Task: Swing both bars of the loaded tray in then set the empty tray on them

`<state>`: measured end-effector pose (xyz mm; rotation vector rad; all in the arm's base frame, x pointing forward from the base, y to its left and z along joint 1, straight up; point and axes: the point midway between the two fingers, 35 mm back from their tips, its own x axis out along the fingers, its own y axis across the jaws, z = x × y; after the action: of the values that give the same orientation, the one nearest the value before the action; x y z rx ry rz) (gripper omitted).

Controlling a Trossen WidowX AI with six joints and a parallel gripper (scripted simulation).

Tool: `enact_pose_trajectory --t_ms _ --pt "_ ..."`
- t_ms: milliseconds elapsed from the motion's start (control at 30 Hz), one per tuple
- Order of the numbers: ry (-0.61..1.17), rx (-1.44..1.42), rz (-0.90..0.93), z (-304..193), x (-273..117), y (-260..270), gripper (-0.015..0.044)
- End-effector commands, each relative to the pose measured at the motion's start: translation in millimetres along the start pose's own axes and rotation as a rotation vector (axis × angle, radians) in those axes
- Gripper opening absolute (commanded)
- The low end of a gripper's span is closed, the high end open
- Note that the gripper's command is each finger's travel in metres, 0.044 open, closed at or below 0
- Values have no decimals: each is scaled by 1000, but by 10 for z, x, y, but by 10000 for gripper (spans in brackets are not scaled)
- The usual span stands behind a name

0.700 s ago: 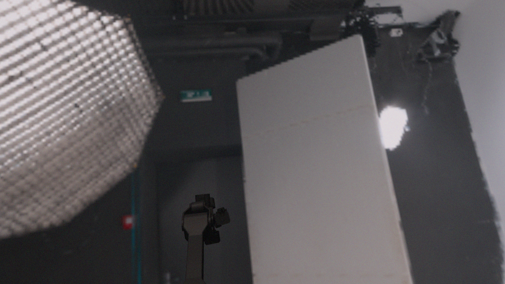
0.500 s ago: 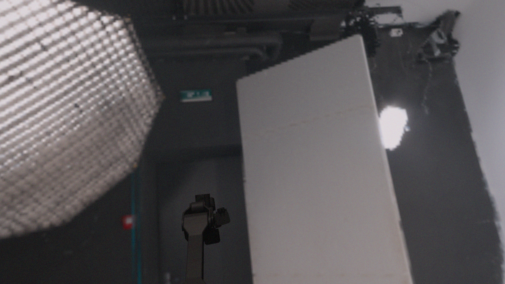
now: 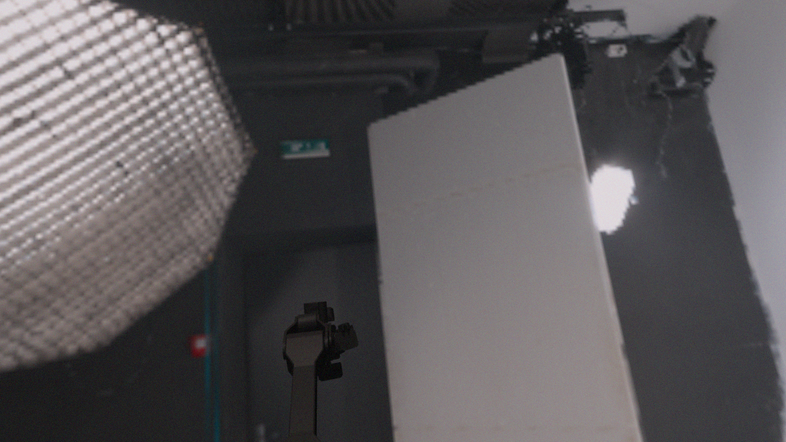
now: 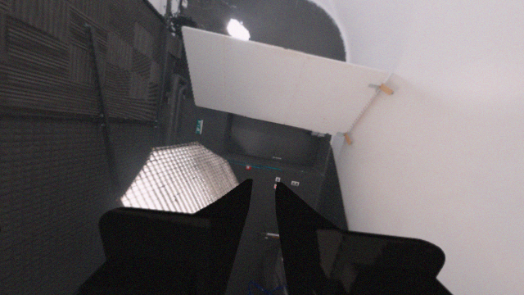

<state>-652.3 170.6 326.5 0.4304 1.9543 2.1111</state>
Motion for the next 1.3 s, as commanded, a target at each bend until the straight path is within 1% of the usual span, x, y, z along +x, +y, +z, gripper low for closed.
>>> enact_pose_trajectory --t_ms 0,733,767,900,1000,1100,1267 --pt "0 0 0 0 0 0 85" --pt "-4 -3 -2 29 3 -6 85" --pt "-17 -12 -9 118 10 -23 85" --pt "-112 -82 -65 799 20 -150 85" --pt "-166 -120 -102 1199 -8 -224 85" --pt "-203 -133 -124 1542 -78 -281 85" --pt "-310 -190 -204 2397 -293 -447 85"
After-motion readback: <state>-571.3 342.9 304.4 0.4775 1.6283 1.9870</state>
